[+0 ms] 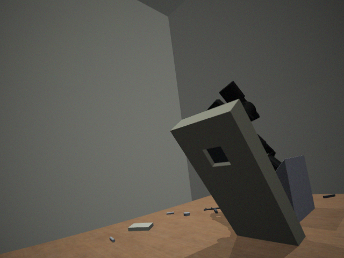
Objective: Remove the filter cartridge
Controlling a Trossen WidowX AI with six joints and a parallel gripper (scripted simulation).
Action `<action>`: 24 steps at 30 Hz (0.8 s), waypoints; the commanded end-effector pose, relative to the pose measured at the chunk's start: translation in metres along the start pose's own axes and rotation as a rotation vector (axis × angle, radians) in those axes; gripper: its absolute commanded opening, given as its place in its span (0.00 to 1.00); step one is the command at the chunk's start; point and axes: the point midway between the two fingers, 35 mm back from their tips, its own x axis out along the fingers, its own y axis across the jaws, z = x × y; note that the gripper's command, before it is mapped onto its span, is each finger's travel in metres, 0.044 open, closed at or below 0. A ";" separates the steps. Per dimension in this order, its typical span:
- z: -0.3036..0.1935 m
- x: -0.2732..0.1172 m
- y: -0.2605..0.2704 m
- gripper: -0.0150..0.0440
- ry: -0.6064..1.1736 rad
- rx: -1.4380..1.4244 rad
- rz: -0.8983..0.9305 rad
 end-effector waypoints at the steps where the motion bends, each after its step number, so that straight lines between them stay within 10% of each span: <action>1: 0.000 0.004 -0.001 0.43 0.003 -0.002 -0.006; 24: 0.000 0.002 0.000 0.25 0.001 -0.028 0.000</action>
